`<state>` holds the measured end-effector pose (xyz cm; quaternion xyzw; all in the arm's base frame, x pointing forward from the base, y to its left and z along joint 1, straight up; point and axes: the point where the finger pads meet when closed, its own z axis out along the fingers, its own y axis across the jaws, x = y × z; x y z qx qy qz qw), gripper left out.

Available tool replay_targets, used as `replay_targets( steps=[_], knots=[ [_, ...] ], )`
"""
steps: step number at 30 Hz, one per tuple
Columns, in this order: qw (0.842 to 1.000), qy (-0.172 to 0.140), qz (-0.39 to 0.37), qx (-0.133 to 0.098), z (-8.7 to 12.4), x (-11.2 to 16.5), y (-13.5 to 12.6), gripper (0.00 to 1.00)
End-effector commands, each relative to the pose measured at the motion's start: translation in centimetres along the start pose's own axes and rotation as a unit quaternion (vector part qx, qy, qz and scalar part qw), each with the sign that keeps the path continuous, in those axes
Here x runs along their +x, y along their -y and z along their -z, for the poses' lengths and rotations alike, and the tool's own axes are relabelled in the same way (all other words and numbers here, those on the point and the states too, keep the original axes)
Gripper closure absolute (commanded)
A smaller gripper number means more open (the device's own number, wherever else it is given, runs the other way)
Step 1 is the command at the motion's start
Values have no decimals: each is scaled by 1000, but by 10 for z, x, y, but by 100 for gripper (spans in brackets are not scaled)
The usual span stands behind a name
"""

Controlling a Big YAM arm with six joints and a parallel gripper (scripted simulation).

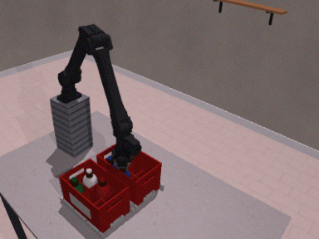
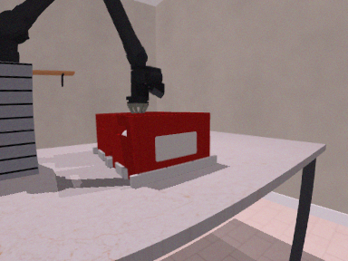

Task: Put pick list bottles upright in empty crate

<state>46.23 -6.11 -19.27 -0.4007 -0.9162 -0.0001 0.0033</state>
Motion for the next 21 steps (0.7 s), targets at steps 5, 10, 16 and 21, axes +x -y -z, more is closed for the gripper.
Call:
replay_targets(
  steps=[5,10,16,21],
  knots=[
    [999,31,-4,-26,19,-23,-25,100],
    [999,31,-4,-25,18,-23,-25,100],
    [999,31,-4,-26,19,-23,-25,100],
    [999,30,-4,-25,17,-22,-25,39]
  ],
)
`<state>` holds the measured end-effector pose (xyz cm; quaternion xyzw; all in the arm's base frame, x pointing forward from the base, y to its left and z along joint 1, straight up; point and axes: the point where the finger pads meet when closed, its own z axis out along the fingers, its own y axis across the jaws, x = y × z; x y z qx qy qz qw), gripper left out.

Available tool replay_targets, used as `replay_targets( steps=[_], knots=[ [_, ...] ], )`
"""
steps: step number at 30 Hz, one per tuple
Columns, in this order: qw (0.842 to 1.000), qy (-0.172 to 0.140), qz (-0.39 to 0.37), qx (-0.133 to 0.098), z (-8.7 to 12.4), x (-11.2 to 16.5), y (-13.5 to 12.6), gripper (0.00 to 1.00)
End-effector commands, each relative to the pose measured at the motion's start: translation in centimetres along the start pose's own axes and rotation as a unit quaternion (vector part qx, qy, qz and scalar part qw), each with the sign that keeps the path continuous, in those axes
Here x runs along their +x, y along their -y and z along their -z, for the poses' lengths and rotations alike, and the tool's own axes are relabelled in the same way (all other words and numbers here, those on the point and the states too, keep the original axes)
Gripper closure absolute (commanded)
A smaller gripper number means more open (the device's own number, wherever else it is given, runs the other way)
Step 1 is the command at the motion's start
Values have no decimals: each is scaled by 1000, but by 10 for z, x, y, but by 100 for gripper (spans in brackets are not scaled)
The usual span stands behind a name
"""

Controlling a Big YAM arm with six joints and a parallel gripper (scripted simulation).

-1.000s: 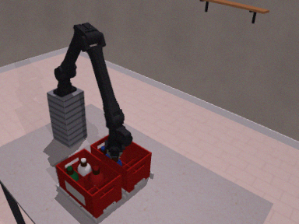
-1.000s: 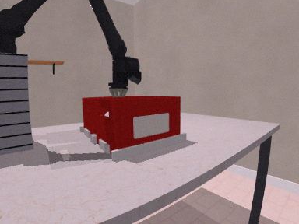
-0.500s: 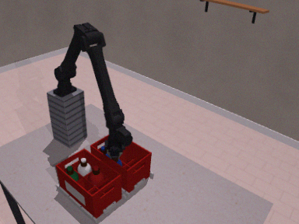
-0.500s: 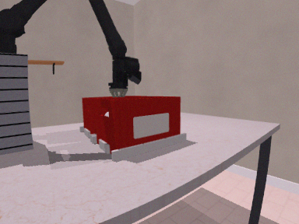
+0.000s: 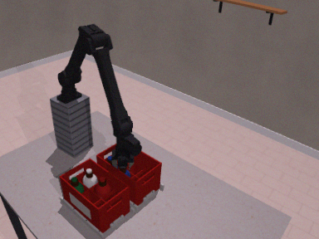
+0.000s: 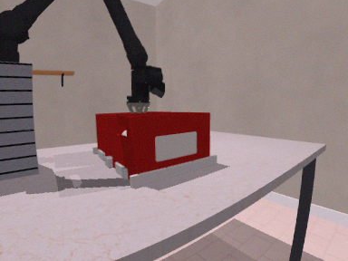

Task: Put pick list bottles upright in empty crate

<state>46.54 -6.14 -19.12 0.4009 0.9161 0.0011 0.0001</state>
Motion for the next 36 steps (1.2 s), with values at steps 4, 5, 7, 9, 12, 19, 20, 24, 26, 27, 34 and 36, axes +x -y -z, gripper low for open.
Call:
replay_targets(
  steps=[4,5,7,9,12,19,20,24,26,27,34,36],
  knots=[
    [1000,16,-6,-13,9,-8,-10,39],
    [1000,16,-6,-13,9,-8,-9,39],
    [1000,15,-6,-12,8,-6,-8,39],
    [1000,17,-6,-14,10,-9,-9,39],
    [1000,17,-7,-14,10,-9,-9,39],
    [1000,11,-2,-9,5,-8,-7,39],
    [1000,11,-2,-9,5,-8,-7,39],
    [1000,11,-2,-9,5,-7,-7,39],
    [1000,11,-2,-9,5,-7,-7,39],
    [1000,11,-2,-9,5,-7,-7,39],
    [1000,11,-2,-9,5,-7,-6,39],
    [1000,11,-2,-9,5,-7,-6,39]
  ],
)
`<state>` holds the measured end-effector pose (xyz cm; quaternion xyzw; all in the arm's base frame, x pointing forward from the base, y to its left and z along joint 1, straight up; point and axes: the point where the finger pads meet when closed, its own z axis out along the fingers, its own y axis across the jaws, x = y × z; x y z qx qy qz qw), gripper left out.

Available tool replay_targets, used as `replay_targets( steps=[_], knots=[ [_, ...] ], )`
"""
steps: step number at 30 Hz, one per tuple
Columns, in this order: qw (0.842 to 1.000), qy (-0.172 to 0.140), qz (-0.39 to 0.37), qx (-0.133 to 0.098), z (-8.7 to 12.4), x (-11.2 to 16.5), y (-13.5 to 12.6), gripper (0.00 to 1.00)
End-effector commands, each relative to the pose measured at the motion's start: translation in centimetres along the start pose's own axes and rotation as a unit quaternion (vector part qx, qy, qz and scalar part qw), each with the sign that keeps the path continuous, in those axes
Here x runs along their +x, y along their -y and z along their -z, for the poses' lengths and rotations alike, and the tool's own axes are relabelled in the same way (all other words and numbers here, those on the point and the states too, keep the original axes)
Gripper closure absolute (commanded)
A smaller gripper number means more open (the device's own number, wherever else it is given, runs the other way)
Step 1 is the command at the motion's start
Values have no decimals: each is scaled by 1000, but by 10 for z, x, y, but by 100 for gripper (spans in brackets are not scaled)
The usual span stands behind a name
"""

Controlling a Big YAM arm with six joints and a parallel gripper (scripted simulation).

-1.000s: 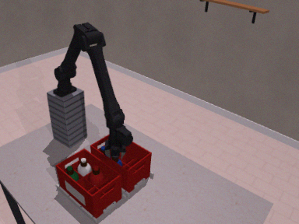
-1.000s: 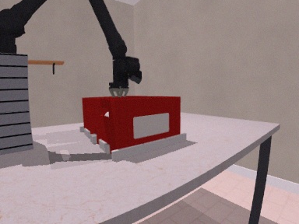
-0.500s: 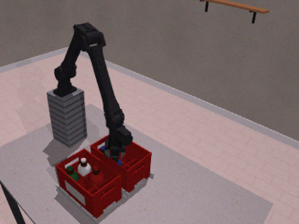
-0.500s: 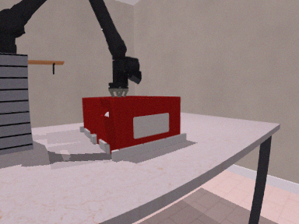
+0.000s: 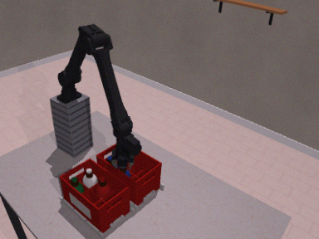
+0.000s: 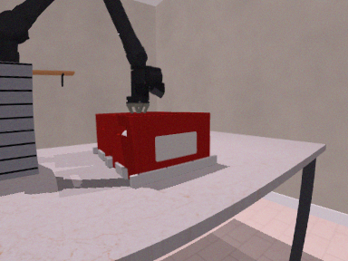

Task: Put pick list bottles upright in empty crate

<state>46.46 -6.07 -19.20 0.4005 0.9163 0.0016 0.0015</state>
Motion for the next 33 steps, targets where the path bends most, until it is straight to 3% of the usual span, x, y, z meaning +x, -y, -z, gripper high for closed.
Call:
replay_targets(
  steps=[1,13,20,21,22,27,29,33],
  knots=[
    [1000,10,-2,-8,6,-8,-6,39],
    [1000,16,-9,-13,12,-8,-4,39],
    [1000,10,-2,-8,5,-7,-5,39],
    [1000,16,-10,-13,12,-8,-3,39],
    [1000,10,-2,-8,5,-7,-5,39],
    [1000,7,-10,-5,20,-3,1,39],
    [1000,21,-10,-17,32,-19,-12,39],
    [1000,9,-10,-7,37,-5,-1,39]
  ],
)
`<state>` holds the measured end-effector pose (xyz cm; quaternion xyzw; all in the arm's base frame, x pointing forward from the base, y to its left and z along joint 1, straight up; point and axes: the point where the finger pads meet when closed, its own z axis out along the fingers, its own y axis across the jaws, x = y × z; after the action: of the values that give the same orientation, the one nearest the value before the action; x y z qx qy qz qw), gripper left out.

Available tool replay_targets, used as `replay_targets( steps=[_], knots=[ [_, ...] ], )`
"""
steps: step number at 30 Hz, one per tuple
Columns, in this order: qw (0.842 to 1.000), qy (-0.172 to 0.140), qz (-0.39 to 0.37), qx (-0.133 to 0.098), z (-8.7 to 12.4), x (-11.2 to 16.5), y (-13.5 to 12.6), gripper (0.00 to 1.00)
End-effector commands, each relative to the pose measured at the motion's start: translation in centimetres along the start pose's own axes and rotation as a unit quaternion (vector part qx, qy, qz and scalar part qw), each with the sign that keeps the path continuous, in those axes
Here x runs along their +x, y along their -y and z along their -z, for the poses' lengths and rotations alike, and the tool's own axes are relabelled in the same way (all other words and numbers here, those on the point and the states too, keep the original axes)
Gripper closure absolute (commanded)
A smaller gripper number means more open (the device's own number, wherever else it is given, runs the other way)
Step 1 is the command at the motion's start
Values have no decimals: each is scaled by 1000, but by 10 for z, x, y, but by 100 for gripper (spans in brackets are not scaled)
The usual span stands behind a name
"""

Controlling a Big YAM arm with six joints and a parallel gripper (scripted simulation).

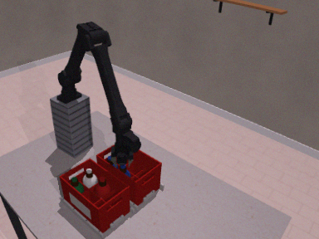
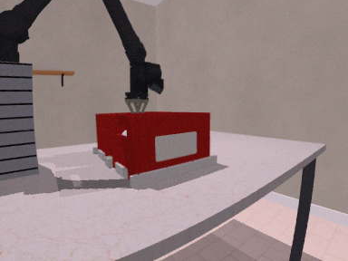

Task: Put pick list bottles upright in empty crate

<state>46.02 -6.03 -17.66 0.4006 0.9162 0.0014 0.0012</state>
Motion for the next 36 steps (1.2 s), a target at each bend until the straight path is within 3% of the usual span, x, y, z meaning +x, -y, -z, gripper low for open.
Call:
replay_targets(
  steps=[1,25,28,29,36],
  knots=[
    [1000,8,-10,-6,23,-6,-2,39],
    [1000,13,-10,-10,85,-11,-5,39],
    [1000,13,-11,-10,85,-11,-5,39],
    [1000,-4,-11,4,66,-3,2,39],
    [1000,12,-2,-9,77,-11,-8,39]
  ],
)
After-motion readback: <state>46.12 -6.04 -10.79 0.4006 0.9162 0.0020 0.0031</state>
